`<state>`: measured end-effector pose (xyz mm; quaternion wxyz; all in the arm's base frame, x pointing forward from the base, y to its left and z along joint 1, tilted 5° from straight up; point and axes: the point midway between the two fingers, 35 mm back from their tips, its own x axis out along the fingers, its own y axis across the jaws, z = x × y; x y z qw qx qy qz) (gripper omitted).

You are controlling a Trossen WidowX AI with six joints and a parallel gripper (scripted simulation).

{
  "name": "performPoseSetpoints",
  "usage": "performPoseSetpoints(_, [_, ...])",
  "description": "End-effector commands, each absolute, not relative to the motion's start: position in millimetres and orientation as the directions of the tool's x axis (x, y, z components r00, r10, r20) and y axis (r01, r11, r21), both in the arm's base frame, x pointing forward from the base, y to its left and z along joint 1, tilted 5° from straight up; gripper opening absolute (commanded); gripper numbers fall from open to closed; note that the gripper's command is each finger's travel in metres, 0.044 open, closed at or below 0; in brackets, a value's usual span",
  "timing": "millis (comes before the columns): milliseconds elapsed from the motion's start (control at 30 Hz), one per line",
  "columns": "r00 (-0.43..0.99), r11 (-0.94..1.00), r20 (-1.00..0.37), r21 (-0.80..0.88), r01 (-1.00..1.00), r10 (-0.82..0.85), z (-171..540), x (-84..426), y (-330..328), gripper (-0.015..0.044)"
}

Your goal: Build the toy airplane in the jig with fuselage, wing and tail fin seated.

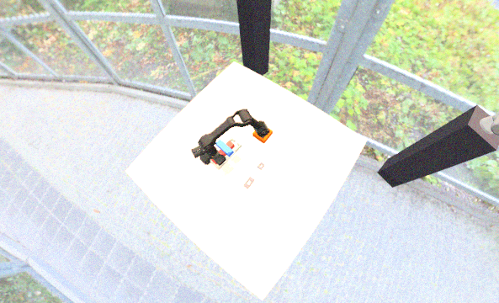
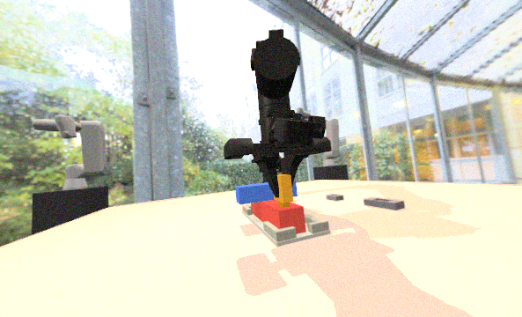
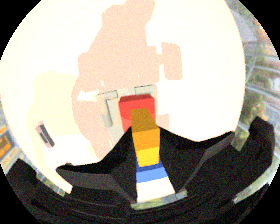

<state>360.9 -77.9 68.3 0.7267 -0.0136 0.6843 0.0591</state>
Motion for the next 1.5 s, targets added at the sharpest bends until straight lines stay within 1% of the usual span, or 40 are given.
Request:
performPoseSetpoints(0, [0.056,0.993,-0.996,0.061,-0.104,0.067,68.3,360.9,-77.9,0.0058])
performPoseSetpoints(133, [0.056,0.993,-0.996,0.061,-0.104,0.067,68.3,360.9,-77.9,0.0031])
performPoseSetpoints(167, [0.056,0.993,-0.996,0.061,-0.104,0.067,68.3,360.9,-77.9,0.0005])
performPoseSetpoints(300, [0.056,0.993,-0.996,0.061,-0.104,0.067,68.3,360.9,-77.9,0.0])
performPoseSetpoints(633, [0.056,0.993,-0.996,0.061,-0.104,0.067,68.3,360.9,-77.9,0.026])
performPoseSetpoints(867, [0.056,0.993,-0.996,0.061,-0.104,0.067,76.4,361.7,-78.8,0.026])
performPoseSetpoints(1100, [0.054,0.993,-0.996,0.065,-0.101,0.07,156.4,356.4,-84.4,0.026])
performPoseSetpoints(1467, [0.054,0.993,-0.996,0.065,-0.101,0.07,158.6,358.8,-86.1,0.026])
